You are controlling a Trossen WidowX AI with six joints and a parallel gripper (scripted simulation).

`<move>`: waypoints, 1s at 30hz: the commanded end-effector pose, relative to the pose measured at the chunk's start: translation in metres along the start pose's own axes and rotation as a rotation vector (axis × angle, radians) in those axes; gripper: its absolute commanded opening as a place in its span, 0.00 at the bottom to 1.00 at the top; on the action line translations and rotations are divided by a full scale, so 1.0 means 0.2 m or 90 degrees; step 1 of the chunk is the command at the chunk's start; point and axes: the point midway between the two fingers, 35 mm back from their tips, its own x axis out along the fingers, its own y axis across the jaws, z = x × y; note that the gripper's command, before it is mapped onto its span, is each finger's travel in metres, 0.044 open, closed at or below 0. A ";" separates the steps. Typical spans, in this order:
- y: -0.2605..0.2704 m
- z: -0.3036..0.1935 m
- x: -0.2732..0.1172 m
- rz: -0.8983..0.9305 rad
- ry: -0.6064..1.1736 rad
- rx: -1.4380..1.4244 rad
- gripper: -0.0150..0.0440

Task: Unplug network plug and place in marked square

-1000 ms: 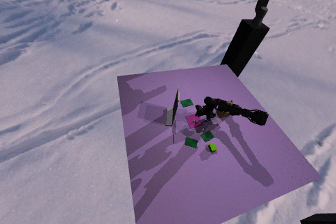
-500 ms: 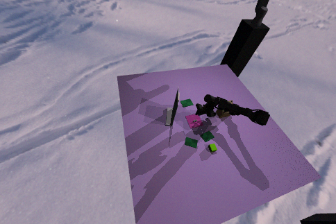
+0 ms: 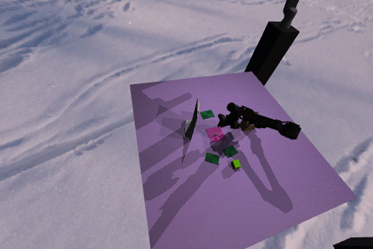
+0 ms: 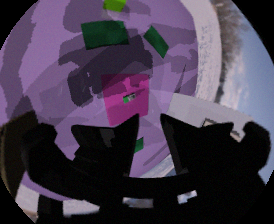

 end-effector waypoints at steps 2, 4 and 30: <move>-0.02 0.00 -0.02 -0.002 -0.002 -0.004 0.52; -0.02 0.01 -0.03 -0.002 -0.002 -0.004 0.52; -0.08 0.03 -0.17 -0.007 -0.008 -0.002 0.52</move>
